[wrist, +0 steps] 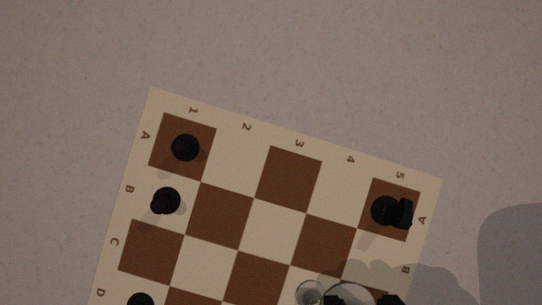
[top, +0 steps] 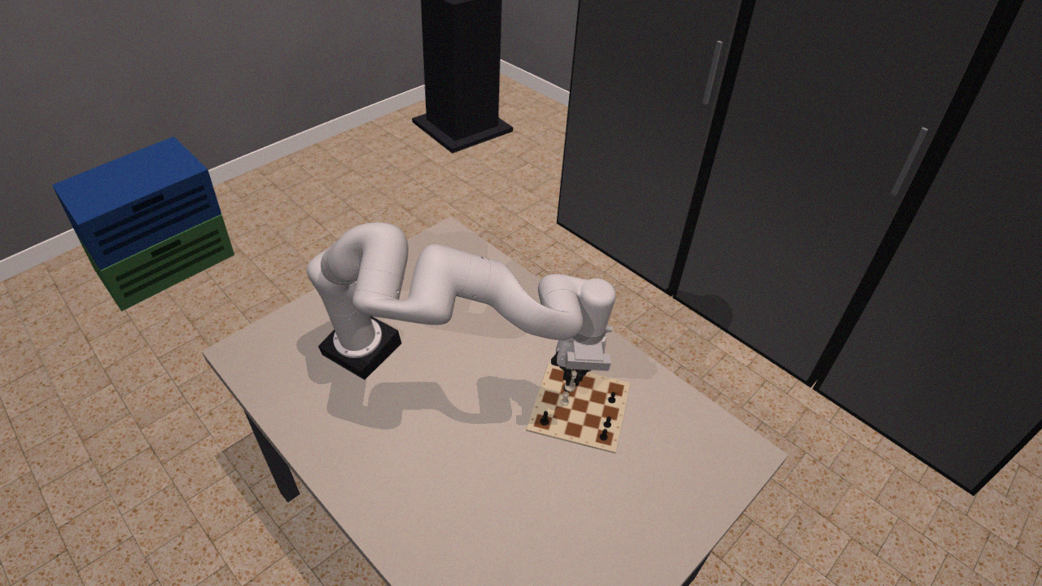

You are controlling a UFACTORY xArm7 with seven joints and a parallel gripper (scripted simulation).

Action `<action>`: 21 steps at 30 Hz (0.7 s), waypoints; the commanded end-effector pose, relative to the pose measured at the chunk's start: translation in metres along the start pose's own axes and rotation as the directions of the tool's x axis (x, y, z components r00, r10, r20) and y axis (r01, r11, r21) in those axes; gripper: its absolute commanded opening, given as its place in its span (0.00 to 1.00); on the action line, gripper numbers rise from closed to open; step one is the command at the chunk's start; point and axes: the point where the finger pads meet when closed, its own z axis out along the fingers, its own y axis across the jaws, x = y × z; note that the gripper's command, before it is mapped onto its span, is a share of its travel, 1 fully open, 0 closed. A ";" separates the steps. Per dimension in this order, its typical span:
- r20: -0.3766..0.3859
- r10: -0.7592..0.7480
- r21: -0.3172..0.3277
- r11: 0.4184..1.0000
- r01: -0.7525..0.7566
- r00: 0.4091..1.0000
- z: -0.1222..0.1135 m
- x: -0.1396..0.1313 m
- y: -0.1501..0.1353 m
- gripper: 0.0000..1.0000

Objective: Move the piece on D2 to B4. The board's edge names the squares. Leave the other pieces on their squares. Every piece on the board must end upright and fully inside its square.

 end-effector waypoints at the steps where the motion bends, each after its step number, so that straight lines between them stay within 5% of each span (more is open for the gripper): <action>1: -0.004 0.267 0.076 0.961 -0.266 0.964 -0.003 0.004 0.011 0.00; 21: -0.003 0.287 0.083 0.955 -0.286 0.958 0.009 0.004 0.011 0.00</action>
